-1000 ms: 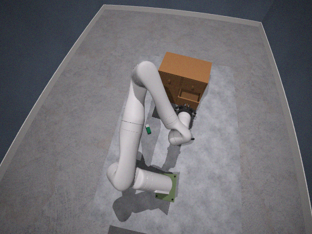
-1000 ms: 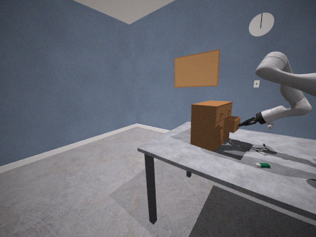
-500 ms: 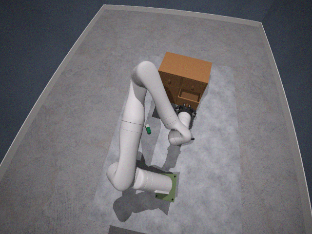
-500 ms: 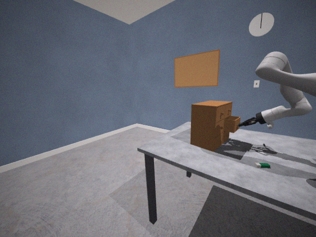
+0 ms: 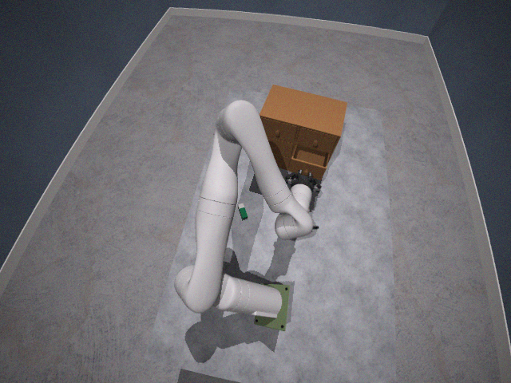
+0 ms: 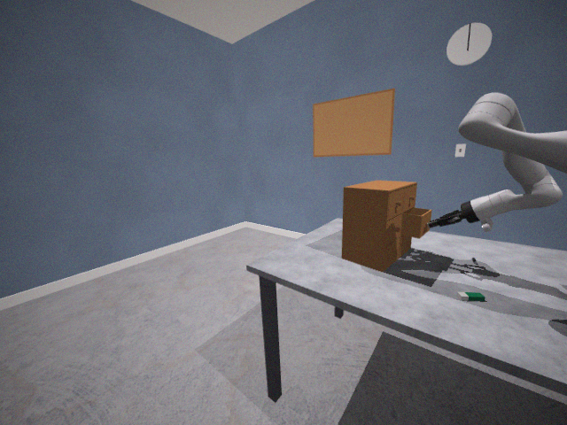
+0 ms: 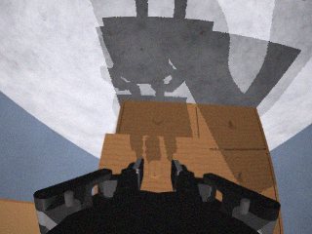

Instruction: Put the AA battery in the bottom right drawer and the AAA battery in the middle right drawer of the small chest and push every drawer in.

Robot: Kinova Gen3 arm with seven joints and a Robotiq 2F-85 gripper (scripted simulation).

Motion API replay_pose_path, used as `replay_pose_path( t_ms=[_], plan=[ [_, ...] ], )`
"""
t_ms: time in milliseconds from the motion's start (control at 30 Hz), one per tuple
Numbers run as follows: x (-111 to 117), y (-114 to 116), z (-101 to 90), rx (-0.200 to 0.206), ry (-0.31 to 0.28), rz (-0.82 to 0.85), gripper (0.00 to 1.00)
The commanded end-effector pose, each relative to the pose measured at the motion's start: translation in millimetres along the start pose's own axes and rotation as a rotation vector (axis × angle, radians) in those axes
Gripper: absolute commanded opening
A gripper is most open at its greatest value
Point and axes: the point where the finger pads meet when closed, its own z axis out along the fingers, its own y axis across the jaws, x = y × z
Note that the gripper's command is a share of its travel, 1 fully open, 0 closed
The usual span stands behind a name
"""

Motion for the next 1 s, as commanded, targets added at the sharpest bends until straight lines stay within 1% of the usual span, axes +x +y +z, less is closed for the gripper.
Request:
replay_pose_path(
  t_ms=[0, 33, 100, 200, 300, 500, 600, 667, 867, 967],
  plan=[
    [5.3, -2.7, -9.3, 0.007, 0.001, 0.007, 0.33],
    [7.9, -2.6, -13.7, 0.007, 0.001, 0.007, 0.33],
    [7.9, -2.6, -13.7, 0.007, 0.001, 0.007, 0.33],
    [15.5, -2.5, -27.0, 0.007, 0.001, 0.007, 0.33],
    [20.8, -2.4, -36.1, 0.007, 0.001, 0.007, 0.33],
    [22.6, -2.3, -39.7, 0.007, 0.001, 0.007, 0.33],
    [23.6, -2.3, -46.5, 0.007, 0.001, 0.007, 0.33],
    [23.6, -2.3, -46.5, 0.007, 0.001, 0.007, 0.33],
    [27.8, -2.0, -75.6, 0.007, 0.001, 0.007, 0.33],
    [29.4, -1.9, -87.0, 0.007, 0.001, 0.007, 0.33]
  ],
)
